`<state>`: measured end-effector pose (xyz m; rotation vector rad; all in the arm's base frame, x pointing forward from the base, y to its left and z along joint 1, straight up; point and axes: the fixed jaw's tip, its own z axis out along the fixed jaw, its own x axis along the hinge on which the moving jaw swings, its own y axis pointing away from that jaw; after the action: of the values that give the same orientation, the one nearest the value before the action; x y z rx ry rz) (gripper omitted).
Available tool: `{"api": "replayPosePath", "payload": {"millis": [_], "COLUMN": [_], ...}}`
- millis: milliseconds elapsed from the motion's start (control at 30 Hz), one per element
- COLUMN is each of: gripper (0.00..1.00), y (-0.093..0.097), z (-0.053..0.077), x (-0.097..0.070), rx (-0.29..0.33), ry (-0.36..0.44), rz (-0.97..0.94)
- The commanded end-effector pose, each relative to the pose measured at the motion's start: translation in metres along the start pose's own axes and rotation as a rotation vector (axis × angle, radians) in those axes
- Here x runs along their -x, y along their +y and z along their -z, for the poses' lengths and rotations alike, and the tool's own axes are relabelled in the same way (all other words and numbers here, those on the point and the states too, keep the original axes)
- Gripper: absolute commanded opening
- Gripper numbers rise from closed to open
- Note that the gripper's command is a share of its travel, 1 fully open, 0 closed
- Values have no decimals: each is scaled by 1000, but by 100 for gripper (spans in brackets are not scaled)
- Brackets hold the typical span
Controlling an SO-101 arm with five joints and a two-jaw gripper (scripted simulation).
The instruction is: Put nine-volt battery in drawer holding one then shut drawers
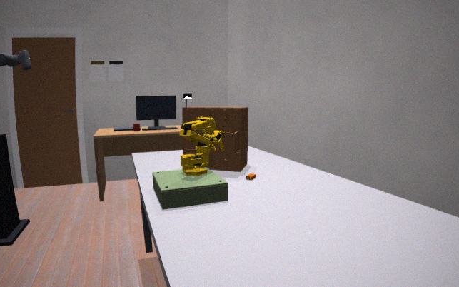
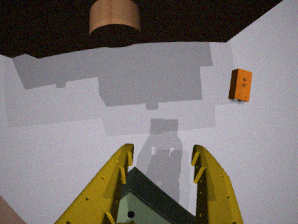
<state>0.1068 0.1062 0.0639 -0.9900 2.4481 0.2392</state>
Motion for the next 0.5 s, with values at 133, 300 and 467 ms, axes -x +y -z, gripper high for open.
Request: {"api": "replayPosePath", "payload": {"millis": [133, 300, 467], "gripper": [21, 22, 24], "y": [-1, -3, -4], "z": [-2, 29, 71], "x": [-2, 22, 40], "rx": [-3, -11, -20], "ry": [0, -128, -288], "rz": [1, -5, -11]}}
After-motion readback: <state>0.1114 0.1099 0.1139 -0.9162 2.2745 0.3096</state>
